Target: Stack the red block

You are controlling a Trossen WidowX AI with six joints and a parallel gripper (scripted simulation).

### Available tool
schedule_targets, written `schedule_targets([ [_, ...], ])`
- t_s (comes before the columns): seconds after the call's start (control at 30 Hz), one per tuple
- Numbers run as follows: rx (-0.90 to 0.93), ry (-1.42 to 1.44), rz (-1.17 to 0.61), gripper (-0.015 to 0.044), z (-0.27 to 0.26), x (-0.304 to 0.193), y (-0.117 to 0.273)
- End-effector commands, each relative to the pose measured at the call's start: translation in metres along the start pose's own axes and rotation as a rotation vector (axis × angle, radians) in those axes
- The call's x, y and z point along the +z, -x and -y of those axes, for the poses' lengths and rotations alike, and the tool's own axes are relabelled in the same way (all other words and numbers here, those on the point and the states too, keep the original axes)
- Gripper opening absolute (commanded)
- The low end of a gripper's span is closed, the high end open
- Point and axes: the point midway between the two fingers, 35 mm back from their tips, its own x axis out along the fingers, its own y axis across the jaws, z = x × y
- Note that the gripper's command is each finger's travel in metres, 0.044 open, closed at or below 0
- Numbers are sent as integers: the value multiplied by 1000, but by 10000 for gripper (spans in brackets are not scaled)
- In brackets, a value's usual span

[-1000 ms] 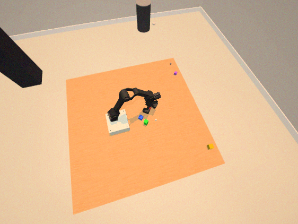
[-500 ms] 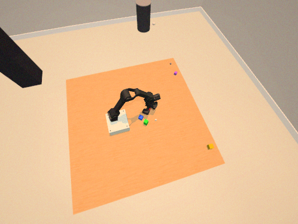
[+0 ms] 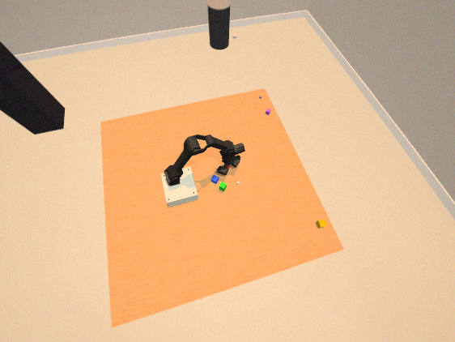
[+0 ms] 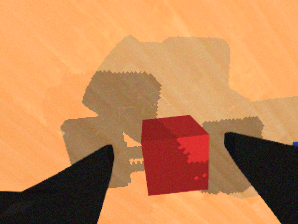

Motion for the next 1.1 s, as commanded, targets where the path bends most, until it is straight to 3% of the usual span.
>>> schedule_targets([
  [0.0, -1, 4, 3, 309, 0, 0, 0],
  [0.23, -1, 4, 3, 125, 0, 0, 0],
  [0.43, -1, 4, 3, 85, 0, 0, 0],
  [0.53, -1, 4, 3, 6, 0, 1, 6],
  [1.07, 0, 4, 3, 0, -1, 0, 84],
])
